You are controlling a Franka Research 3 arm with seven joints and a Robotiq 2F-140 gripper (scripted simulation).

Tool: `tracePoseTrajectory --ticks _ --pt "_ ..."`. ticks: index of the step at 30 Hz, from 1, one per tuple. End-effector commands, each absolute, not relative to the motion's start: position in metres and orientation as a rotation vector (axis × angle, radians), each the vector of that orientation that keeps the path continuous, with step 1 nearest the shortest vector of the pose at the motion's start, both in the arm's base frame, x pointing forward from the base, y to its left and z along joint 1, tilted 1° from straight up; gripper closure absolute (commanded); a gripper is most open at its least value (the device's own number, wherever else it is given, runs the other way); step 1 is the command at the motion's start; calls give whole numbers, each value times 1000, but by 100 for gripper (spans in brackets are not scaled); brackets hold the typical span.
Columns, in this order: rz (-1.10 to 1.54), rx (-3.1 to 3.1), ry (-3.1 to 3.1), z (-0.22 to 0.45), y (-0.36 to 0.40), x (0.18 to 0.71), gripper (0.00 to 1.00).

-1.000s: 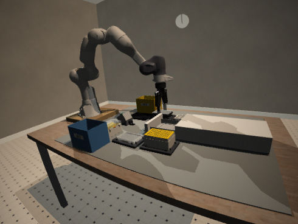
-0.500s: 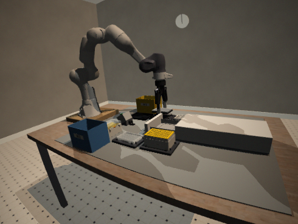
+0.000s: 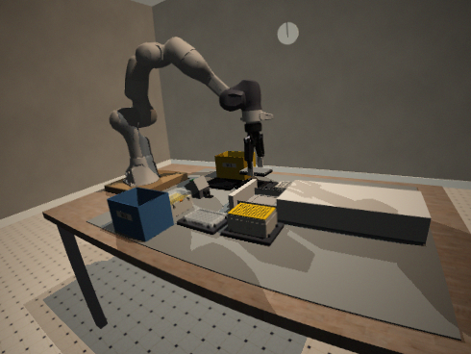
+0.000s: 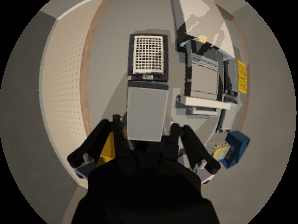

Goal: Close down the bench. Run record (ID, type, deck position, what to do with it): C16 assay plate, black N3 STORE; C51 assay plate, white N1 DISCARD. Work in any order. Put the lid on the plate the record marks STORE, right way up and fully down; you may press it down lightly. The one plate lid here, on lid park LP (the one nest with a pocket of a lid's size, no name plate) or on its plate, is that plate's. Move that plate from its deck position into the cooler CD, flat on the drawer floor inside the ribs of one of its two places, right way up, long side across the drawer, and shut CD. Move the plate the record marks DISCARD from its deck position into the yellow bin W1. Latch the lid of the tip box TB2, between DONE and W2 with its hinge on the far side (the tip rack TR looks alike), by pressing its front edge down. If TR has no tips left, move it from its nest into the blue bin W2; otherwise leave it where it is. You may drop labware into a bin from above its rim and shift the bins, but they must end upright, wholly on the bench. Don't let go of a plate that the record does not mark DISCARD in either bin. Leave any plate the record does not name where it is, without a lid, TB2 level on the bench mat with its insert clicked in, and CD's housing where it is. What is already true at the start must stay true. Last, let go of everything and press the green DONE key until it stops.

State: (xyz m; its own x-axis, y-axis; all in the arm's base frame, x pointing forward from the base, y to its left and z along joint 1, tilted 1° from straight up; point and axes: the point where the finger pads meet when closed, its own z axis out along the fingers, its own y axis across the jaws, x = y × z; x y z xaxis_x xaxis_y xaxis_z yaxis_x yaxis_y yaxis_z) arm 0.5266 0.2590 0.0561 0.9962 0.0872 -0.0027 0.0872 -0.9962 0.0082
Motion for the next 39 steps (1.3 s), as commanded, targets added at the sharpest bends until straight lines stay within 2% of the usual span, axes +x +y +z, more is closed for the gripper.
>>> tracePoseTrajectory --ticks 1,39 --pt "-8 3130 145 62 258 526 100" --pt "-8 3130 145 108 259 527 100"
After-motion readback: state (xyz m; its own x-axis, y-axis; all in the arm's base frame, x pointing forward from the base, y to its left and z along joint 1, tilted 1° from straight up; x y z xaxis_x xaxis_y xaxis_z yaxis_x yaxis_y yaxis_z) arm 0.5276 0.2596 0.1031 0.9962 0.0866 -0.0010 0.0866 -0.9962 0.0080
